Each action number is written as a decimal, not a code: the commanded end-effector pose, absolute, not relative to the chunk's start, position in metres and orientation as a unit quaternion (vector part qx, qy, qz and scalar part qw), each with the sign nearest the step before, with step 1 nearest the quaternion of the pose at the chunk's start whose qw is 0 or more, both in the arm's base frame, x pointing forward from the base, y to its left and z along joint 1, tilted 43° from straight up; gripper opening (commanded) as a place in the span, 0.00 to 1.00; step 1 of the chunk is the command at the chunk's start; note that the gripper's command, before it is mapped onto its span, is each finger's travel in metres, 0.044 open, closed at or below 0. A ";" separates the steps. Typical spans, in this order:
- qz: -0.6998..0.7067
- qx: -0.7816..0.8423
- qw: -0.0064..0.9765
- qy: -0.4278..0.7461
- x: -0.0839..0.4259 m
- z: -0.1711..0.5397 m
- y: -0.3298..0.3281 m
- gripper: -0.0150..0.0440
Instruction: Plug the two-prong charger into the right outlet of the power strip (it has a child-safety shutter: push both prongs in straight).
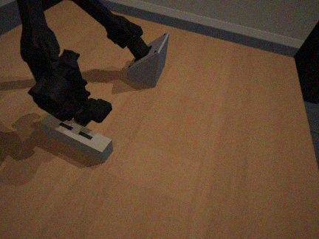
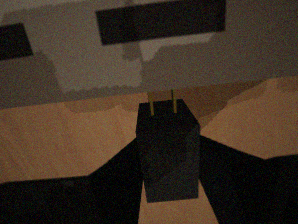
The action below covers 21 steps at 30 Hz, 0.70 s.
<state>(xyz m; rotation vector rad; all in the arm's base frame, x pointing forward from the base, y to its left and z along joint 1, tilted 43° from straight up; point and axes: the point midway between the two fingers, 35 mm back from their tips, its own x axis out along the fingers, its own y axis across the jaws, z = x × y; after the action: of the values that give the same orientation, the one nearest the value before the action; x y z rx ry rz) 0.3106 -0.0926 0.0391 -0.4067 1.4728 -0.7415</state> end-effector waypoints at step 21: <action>-0.327 -0.183 0.660 0.652 0.314 0.040 -0.093 0.25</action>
<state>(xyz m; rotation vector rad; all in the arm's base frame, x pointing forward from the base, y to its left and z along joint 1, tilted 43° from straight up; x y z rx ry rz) 0.3140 -0.0930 0.0398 -0.4059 1.4710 -0.7417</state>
